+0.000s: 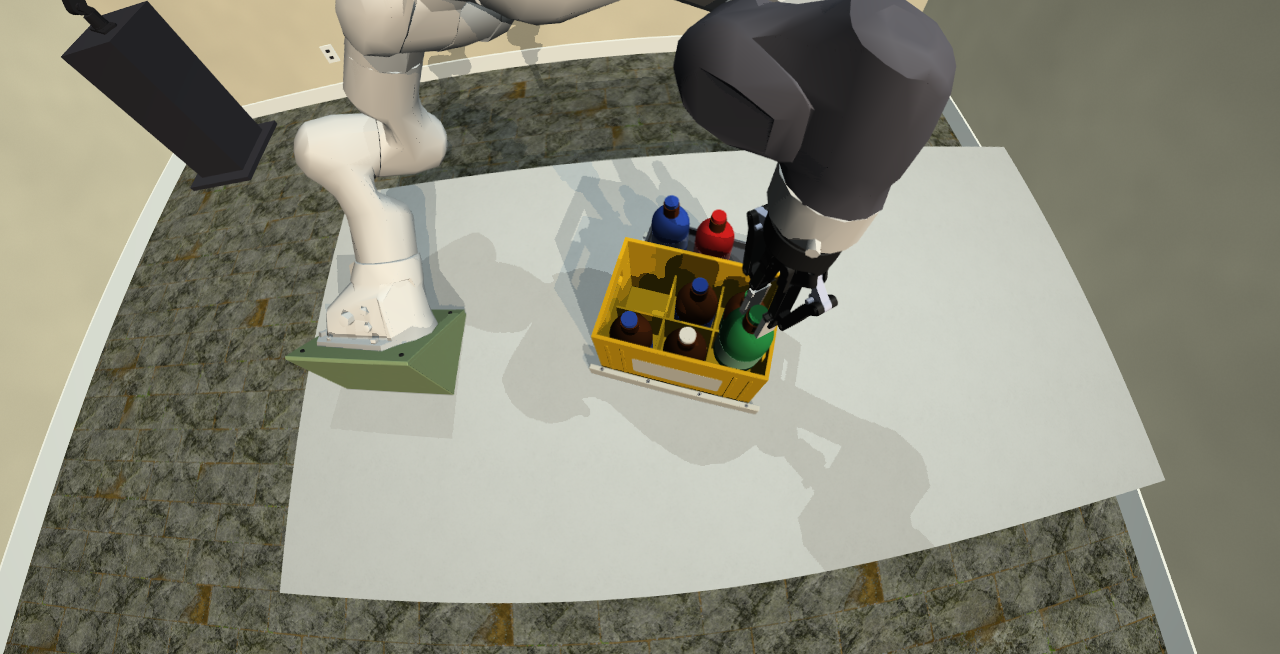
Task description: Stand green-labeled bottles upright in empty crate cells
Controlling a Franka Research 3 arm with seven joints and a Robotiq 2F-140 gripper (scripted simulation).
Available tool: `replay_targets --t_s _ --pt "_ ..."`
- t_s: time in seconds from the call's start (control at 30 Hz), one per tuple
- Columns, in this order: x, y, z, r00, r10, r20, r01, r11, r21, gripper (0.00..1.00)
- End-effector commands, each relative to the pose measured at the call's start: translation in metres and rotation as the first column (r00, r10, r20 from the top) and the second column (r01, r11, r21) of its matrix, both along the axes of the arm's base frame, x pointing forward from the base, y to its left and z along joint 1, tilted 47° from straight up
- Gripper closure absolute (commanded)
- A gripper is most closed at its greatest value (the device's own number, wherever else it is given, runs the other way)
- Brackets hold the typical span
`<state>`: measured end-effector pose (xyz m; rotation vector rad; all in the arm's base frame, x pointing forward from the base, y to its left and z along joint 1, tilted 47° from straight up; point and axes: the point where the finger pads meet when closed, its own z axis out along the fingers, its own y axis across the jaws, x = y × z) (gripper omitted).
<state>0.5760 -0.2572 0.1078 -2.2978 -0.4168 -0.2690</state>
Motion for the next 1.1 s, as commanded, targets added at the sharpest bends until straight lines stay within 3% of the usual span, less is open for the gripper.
replay_targets --t_s 0.0,1.07 --pt "0.0023 -0.0057 0.0054 1.000 -0.006 0.014 0.006 1.000 -0.010 1.00" --pt "0.0064 -0.0028 0.0088 1.000 -0.006 0.014 0.006 1.000 -0.010 1.00"
